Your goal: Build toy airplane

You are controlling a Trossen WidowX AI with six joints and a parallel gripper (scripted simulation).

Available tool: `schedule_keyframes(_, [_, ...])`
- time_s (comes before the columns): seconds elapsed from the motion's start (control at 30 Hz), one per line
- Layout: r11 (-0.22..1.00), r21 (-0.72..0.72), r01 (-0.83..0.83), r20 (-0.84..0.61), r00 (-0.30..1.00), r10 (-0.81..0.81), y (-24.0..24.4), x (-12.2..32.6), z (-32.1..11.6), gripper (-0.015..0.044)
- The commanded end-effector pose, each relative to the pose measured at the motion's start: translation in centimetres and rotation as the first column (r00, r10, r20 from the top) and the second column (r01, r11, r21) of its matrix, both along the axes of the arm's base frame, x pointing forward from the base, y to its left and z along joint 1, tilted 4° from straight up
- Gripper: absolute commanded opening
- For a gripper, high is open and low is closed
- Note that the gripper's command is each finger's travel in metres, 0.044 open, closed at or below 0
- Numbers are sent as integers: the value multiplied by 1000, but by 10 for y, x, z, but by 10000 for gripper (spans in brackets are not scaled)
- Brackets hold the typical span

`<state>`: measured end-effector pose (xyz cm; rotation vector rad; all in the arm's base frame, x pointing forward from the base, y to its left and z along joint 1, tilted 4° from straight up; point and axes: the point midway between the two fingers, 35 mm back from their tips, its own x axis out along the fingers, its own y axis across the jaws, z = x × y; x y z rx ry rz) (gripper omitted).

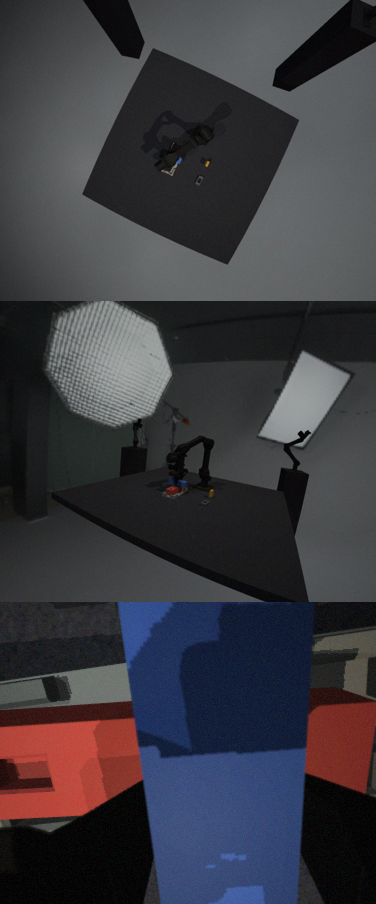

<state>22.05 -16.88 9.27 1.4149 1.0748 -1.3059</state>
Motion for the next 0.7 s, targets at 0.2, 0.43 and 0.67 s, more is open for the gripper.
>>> schedule_keyframes(0.2, [1000,0,0,0,1000,0,0,0,0,109])
schedule_keyframes(0.43, [1000,0,0,0,1000,0,0,0,0,135])
schedule_keyframes(0.67, [1000,0,0,0,1000,0,0,0,0,319])
